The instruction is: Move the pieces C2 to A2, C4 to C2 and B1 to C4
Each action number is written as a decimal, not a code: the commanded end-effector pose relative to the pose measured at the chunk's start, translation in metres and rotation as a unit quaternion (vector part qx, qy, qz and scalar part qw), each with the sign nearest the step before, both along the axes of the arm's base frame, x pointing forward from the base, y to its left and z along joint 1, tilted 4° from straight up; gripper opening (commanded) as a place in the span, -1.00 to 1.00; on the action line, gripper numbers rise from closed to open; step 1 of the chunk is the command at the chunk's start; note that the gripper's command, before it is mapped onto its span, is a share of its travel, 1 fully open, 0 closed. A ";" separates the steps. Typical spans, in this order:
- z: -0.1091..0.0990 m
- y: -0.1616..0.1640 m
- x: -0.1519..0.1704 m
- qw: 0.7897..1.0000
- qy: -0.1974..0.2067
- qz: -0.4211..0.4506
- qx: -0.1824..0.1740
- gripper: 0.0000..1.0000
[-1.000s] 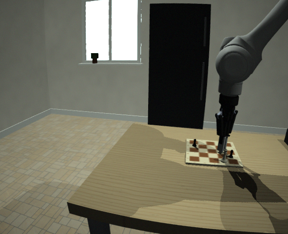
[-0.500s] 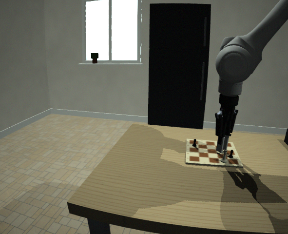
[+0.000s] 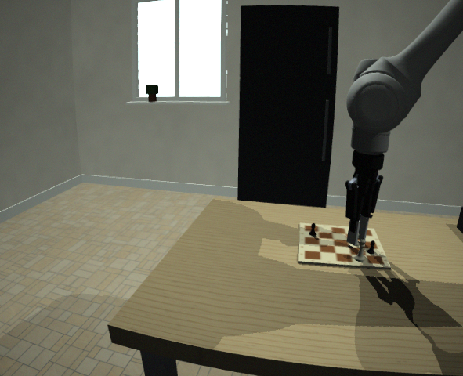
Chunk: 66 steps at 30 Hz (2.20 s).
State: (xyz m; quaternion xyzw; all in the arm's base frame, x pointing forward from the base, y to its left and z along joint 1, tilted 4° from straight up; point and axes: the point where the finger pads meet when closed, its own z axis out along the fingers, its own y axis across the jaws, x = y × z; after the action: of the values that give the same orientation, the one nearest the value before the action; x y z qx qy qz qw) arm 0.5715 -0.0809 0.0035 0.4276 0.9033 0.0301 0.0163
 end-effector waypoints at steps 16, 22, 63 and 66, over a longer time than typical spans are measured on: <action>0.064 -0.003 -0.004 1.000 0.000 0.000 0.000 -0.59; 0.081 -0.003 -0.004 1.000 0.000 0.000 0.000 -0.59; 0.088 0.004 -0.010 0.983 0.007 -0.184 0.010 1.00; 0.088 0.009 -0.013 0.966 0.010 -0.259 0.016 1.00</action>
State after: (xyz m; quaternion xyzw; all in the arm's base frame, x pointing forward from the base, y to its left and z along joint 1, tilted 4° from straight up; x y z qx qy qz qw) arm 0.5624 -0.0783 0.0918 0.5559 0.8302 0.0415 0.0085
